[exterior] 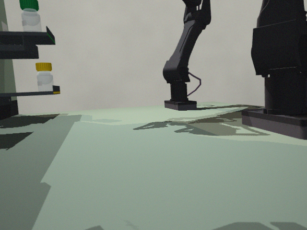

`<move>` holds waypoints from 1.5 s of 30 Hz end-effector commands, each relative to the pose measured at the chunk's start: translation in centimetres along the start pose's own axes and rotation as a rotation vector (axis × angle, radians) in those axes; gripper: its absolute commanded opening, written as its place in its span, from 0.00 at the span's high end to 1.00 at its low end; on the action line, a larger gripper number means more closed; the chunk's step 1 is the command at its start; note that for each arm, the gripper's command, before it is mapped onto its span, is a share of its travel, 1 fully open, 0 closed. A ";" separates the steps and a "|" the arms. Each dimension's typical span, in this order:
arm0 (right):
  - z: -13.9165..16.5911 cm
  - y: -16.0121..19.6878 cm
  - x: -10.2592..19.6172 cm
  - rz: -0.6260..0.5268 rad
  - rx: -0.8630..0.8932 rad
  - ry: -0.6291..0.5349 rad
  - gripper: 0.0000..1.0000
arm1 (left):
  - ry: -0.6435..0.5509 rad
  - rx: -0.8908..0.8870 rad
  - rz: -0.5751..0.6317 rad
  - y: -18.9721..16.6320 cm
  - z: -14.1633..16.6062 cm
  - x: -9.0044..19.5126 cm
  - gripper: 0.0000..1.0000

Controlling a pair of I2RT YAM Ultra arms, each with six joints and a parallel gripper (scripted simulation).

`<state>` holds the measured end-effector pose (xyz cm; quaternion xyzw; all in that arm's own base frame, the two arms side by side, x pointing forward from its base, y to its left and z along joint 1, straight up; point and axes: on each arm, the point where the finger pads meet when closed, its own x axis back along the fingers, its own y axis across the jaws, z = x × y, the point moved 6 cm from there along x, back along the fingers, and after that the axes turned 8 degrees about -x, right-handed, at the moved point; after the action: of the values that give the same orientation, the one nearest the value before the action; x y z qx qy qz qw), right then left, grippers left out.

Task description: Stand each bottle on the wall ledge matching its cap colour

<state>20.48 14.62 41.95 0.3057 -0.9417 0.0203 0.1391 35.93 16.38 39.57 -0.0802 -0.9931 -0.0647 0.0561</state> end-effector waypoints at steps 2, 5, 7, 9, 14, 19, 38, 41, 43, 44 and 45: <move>-1.0 0.2 0.8 0.000 0.004 -0.031 0.13 | -0.077 -0.076 0.041 1.5 -2.9 0.7 0.51; -1.0 0.2 0.8 0.000 0.004 -0.031 0.13 | -0.073 -0.069 0.020 2.3 -2.8 0.8 0.51; -1.0 0.2 0.8 0.000 0.004 -0.031 0.13 | -0.087 -0.079 0.011 2.2 -3.4 0.9 0.51; -1.0 0.2 0.8 0.000 0.004 -0.031 0.13 | -0.084 -0.070 -0.035 2.3 -3.4 0.9 0.51; -1.0 0.2 0.8 0.000 0.004 -0.031 0.13 | -0.080 -0.053 -0.147 2.7 -3.5 1.0 0.51; -1.0 0.2 0.8 0.000 0.004 -0.031 0.13 | -0.066 -0.010 -0.324 1.5 -3.0 1.0 0.51; -1.0 0.2 0.8 0.000 0.004 -0.031 0.13 | -0.063 -0.006 -0.367 -0.7 -2.8 0.5 0.51; -1.0 0.2 0.8 0.000 0.004 -0.031 0.13 | -0.063 -0.006 -0.367 -0.7 -2.8 0.5 0.51; -1.0 0.2 0.8 0.000 0.004 -0.031 0.13 | -0.063 -0.006 -0.367 -0.7 -2.8 0.5 0.51; -1.0 0.2 0.8 0.000 0.004 -0.031 0.13 | -0.063 -0.006 -0.367 -0.7 -2.8 0.5 0.51; -1.0 0.2 0.8 0.000 0.004 -0.031 0.13 | -0.063 -0.006 -0.367 -0.7 -2.8 0.5 0.51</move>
<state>20.48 14.62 41.95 0.3057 -0.9417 0.0203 0.1391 36.36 16.09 39.16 0.0963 -0.9921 -0.0499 0.0628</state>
